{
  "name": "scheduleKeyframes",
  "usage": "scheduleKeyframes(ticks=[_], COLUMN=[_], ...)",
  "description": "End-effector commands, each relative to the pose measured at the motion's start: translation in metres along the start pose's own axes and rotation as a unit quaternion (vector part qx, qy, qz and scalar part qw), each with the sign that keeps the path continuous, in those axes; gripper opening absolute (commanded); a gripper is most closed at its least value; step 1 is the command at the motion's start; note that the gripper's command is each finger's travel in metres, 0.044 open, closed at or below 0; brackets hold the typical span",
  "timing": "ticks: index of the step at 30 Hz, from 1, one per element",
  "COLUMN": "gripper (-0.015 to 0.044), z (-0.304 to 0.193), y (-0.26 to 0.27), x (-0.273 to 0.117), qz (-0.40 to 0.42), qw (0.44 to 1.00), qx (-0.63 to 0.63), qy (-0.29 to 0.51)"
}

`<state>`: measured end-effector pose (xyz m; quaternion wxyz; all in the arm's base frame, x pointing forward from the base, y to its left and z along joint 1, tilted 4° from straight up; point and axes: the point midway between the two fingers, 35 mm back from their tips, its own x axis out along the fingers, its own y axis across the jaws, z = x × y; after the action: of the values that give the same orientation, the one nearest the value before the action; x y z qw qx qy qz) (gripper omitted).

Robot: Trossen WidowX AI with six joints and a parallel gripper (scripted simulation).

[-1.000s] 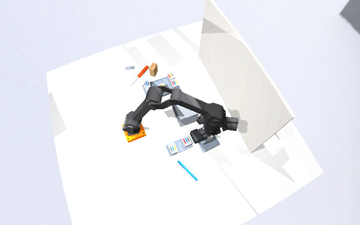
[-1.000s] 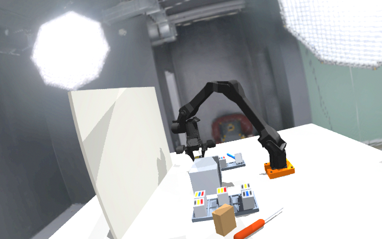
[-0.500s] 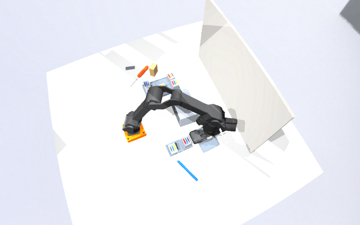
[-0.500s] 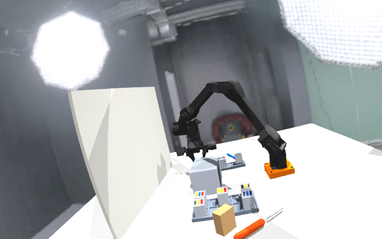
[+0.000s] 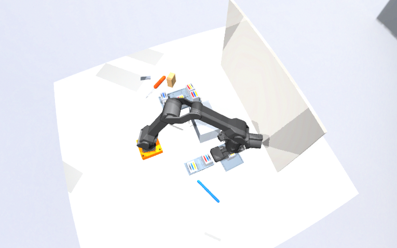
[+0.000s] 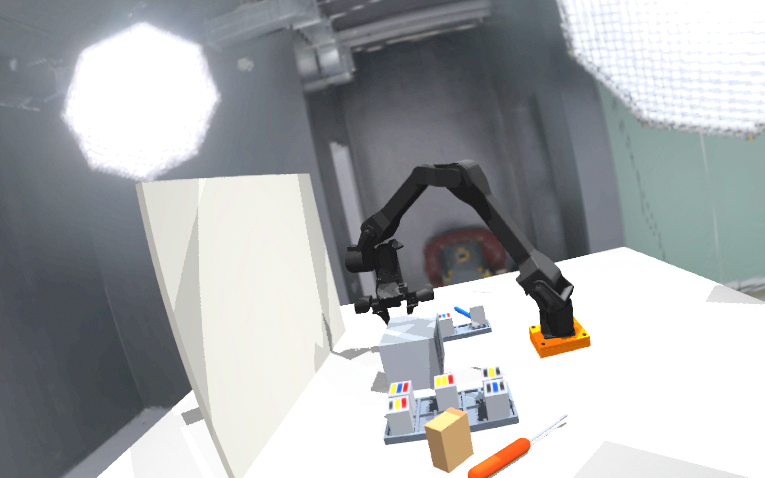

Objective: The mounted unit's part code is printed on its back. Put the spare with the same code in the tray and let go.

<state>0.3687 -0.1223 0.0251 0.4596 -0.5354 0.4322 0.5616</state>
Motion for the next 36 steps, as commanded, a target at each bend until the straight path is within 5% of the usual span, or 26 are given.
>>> scheduleKeyframes(ticks=[1, 7, 16, 36], gripper=[0.0289, 0.044, 0.044, 0.044], z=[0.0, 0.0, 0.0, 0.0], y=[0.0, 0.0, 0.0, -0.002], x=[0.0, 0.0, -0.104, -0.103], qz=[0.0, 0.0, 0.0, -0.007], qw=[1.0, 1.0, 1.0, 1.0], qx=[0.0, 0.0, 0.002, 0.004], qy=[0.0, 0.0, 0.002, 0.004])
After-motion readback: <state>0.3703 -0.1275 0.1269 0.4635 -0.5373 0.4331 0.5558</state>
